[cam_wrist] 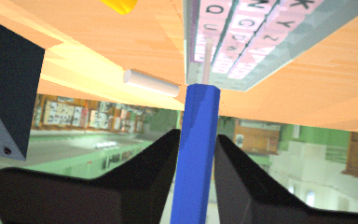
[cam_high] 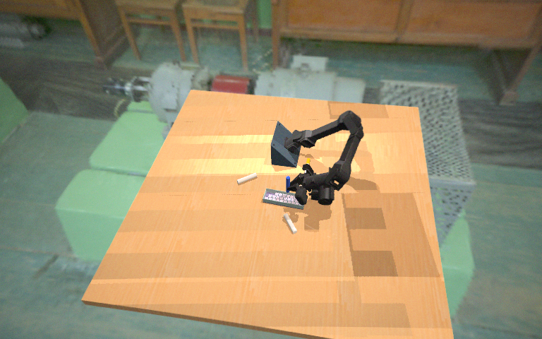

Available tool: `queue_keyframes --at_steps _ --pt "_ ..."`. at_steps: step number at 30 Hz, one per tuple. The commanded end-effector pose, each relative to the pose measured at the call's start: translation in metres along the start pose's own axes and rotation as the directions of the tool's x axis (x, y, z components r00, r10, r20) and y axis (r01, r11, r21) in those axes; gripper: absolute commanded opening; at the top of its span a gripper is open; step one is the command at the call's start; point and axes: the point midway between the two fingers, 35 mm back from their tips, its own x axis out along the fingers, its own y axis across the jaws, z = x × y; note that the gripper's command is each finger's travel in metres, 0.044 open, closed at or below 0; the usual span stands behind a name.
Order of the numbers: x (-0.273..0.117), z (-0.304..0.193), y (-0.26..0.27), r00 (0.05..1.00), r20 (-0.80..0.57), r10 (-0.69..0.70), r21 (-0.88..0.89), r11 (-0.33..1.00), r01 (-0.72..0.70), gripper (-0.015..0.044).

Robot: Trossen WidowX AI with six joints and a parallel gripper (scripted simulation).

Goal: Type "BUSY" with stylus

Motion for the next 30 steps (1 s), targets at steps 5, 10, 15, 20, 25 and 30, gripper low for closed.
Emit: queue_keyframes --at_steps 5,10,15,20,25,30 --pt "0.002 0.0036 0.0 1.0 0.002 0.0 0.004 1.0 0.0 0.0081" --pt "0.0032 0.0056 0.0 1.0 0.002 0.0 0.004 1.0 0.0 0.0081" --pt "0.0042 0.0073 0.0 1.0 0.002 0.0 0.004 1.0 0.0 0.0081" --pt "0.0049 0.0086 0.0 1.0 0.002 0.0 0.004 1.0 0.0 0.0081" --pt "0.0042 0.0073 0.0 1.0 0.002 0.0 0.004 1.0 0.0 0.0081" --pt "0.0037 0.0064 -0.0001 1.0 0.002 0.0 0.004 1.0 0.0 0.0081"
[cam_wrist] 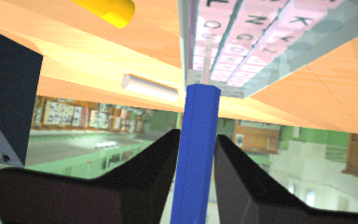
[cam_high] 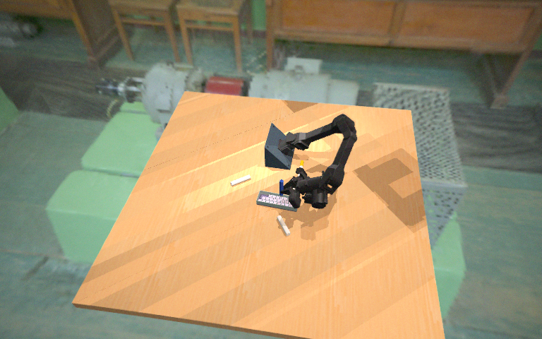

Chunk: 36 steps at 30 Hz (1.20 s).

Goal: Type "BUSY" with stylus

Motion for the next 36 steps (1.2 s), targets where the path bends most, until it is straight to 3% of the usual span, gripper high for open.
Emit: queue_keyframes --at_steps 1,14,19,21,36 --pt "-0.001 -0.002 0.0 1.0 0.004 0.001 0.003 1.0 -0.001 0.0081" --pt "-0.017 -0.03 0.0 1.0 0.006 -0.001 0.013 1.0 0.001 0.0084" --pt "-0.016 -0.03 -0.001 1.0 0.006 -0.001 0.013 1.0 0.001 0.0032" --pt "-0.012 -0.033 -0.004 1.0 0.006 -0.001 0.012 1.0 0.001 0.0" --pt "0.06 -0.08 -0.033 1.0 -0.004 0.0 0.003 1.0 0.0 0.0"
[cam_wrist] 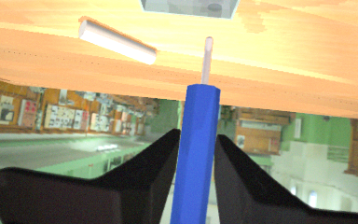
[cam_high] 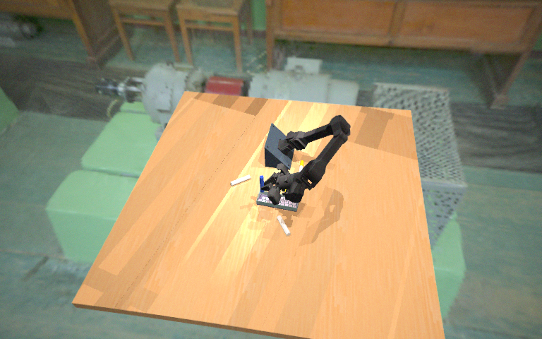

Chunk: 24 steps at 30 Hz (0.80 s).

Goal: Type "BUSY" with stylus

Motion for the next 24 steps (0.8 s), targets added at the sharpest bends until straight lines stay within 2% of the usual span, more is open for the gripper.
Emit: queue_keyframes --at_steps 1,13,16,24 --pt "0.012 -0.007 -0.002 1.0 -0.006 0.004 -0.011 1.0 -0.004 0.0" --pt "0.02 0.011 -0.002 1.0 -0.004 0.004 -0.011 1.0 -0.004 0.0" --pt "0.022 0.013 -0.002 1.0 -0.004 0.003 -0.011 1.0 -0.004 0.0079" --pt "0.023 0.015 -0.002 1.0 -0.004 0.003 -0.011 1.0 -0.003 0.0081"
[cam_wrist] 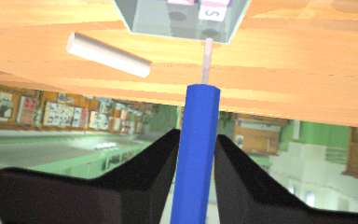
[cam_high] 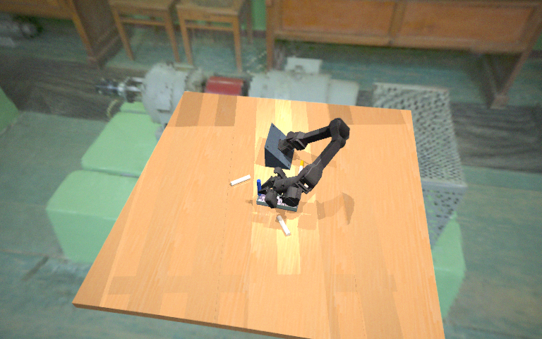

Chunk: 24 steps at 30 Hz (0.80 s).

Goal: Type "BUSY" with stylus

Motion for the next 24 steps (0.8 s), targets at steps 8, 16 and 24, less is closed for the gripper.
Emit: queue_keyframes --at_steps 8,16,24 --pt "0.0034 0.0052 0.0002 1.0 -0.002 0.0 0.004 1.0 0.0 0.0081" --pt "0.005 0.008 0.0002 1.0 -0.001 0.0 0.004 1.0 0.0 0.0081" --pt "0.0069 0.0113 0.0002 1.0 -0.001 0.0 0.004 1.0 0.0 0.0081"
